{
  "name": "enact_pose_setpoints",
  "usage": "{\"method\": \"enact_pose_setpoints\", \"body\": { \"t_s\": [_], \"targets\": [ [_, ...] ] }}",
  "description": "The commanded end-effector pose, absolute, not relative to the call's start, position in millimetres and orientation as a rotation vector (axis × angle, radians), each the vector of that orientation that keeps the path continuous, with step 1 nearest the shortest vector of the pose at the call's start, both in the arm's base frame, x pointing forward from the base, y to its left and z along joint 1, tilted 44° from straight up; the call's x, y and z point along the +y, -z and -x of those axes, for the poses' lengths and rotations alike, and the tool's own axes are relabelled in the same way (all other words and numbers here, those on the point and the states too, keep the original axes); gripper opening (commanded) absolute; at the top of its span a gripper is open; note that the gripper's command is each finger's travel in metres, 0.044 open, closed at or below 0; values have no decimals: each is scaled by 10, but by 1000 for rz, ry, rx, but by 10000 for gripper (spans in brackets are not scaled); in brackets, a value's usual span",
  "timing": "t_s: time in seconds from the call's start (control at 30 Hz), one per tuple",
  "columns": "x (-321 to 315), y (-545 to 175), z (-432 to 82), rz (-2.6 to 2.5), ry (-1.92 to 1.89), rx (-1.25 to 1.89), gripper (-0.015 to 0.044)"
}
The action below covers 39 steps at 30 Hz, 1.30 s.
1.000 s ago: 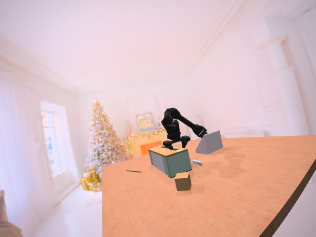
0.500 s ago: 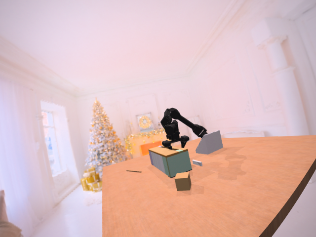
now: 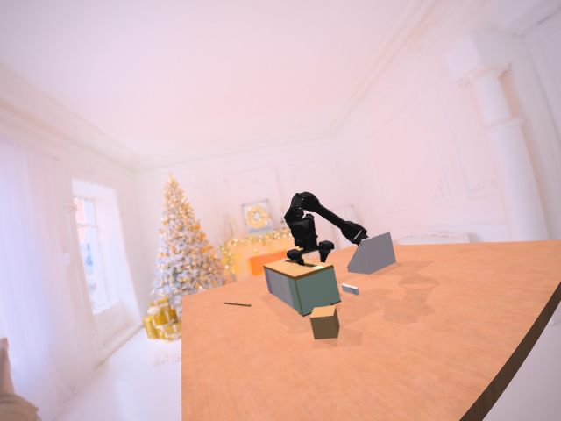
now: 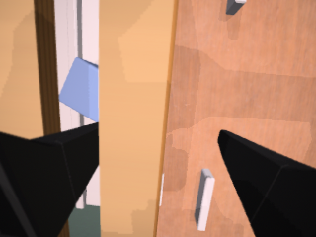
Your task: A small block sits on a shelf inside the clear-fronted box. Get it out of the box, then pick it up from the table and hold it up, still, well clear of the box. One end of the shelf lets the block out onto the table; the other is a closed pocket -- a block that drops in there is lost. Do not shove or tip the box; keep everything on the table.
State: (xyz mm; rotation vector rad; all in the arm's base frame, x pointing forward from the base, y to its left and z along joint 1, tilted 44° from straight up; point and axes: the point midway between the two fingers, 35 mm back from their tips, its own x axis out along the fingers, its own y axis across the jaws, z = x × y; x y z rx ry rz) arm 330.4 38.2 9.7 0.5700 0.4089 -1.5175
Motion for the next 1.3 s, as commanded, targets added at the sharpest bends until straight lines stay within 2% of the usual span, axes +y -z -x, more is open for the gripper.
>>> {"method": "enact_pose_setpoints", "body": {
  "t_s": [0.0,1.27],
  "targets": [
    [331,-129,-3297,-563,1517,408,400],
    [225,-226,-3295,-563,1518,407,400]
  ]
}}
